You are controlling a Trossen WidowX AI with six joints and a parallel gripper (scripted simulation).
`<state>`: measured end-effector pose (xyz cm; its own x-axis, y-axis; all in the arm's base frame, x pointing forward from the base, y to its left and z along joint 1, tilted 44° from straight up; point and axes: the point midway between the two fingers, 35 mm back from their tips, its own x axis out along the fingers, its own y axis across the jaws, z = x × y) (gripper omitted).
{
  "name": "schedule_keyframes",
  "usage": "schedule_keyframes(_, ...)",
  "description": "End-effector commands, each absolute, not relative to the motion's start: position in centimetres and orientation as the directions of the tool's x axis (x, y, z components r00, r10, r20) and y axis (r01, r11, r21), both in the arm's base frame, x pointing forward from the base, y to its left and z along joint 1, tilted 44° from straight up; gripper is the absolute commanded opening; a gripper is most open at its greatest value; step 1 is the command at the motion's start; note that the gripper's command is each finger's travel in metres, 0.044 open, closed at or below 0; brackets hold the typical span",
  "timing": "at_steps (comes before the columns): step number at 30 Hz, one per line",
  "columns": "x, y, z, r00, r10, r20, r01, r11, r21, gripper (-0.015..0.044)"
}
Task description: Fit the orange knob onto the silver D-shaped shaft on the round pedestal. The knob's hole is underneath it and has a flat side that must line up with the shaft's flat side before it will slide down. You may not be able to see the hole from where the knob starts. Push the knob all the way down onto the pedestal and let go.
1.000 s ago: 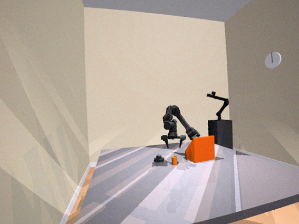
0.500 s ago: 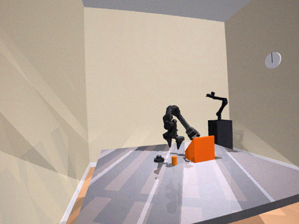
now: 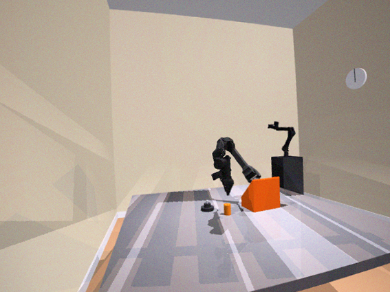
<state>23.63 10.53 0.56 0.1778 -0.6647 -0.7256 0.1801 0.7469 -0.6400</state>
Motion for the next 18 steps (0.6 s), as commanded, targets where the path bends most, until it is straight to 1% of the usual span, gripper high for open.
schedule_keyframes(1, 23.7, 10.3, 0.4, 0.181, -0.668, -0.722, 0.203, 0.744, -0.637, 0.0440)
schedule_keyframes(4, 24.3, 8.3, -1.7, 0.181, -0.669, -0.721, 0.203, 0.743, -0.638, 0.0440)
schedule_keyframes(18, 24.6, 7.0, -3.2, 0.181, -0.669, -0.721, 0.204, 0.743, -0.638, 0.0440)
